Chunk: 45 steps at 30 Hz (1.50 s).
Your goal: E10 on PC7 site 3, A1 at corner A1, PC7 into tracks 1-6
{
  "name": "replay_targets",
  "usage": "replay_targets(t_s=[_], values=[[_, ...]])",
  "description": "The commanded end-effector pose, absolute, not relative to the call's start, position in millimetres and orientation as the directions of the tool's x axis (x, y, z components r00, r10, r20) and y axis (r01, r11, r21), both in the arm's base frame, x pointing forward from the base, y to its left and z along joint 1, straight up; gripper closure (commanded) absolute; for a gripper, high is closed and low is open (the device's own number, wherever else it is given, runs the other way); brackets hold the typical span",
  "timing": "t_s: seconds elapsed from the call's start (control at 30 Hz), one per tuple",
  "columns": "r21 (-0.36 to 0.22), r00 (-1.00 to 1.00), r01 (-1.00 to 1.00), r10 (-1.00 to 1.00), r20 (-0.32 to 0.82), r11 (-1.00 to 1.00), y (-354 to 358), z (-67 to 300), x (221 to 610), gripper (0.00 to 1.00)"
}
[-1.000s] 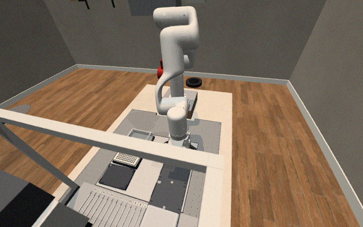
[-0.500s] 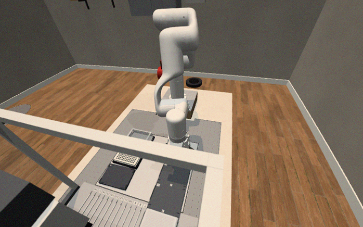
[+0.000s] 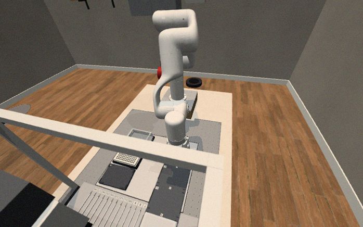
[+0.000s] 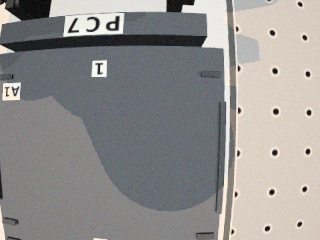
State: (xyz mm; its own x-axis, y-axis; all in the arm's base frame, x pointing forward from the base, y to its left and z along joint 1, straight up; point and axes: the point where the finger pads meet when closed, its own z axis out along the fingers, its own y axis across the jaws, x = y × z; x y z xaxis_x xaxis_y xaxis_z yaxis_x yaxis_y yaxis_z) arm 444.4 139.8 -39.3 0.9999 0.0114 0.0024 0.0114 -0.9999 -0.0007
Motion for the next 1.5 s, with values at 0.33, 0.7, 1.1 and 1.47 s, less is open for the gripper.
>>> replay_targets(t_s=[0.33,0.7,1.1,1.47], values=[[-0.002,1.0,0.011,0.011,0.007,-1.0,140,-38,458,0.19],[-0.002,1.0,0.011,0.011,0.007,-1.0,141,-38,469,0.19],[-0.002,1.0,0.011,0.011,0.007,-1.0,141,-38,479,0.19],[-0.002,1.0,0.011,0.011,0.007,-1.0,141,-38,488,0.19]])
